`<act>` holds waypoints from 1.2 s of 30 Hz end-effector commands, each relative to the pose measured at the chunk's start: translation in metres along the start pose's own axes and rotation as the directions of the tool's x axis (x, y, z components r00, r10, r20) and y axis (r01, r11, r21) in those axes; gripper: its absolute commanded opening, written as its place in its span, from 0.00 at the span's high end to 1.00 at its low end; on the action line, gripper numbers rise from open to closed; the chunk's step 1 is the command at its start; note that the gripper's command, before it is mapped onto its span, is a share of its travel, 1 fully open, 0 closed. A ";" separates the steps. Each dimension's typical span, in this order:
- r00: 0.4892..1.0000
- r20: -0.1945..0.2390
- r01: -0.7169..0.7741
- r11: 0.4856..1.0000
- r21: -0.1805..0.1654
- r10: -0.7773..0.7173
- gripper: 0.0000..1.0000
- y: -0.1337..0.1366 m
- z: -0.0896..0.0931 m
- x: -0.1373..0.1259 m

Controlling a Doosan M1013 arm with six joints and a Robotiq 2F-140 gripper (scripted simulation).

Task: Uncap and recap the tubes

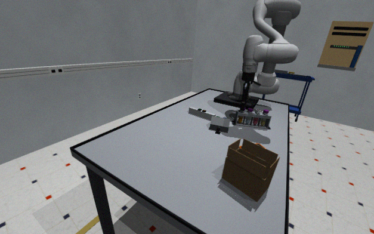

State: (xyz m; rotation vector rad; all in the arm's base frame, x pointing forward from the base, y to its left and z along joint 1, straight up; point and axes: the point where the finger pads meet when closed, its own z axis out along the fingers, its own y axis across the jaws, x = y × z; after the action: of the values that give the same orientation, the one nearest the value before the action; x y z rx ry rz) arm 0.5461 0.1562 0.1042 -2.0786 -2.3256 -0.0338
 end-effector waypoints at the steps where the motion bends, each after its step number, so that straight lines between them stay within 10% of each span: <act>1: 0.976 0.033 -0.215 0.977 -0.007 0.215 0.59 0.000 -0.001 0.000; 22: 0.976 0.032 -0.215 0.977 -0.007 0.215 0.70 0.000 -0.001 0.000; 29: 0.991 0.033 0.133 0.991 0.005 -0.133 0.70 0.000 -0.001 0.000; 36: 0.885 0.029 0.464 0.886 0.016 -0.464 0.70 0.000 -0.001 0.000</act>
State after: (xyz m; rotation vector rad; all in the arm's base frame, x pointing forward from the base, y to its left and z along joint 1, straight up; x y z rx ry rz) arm 0.5460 0.1565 0.1044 -1.7819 -2.6112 0.0271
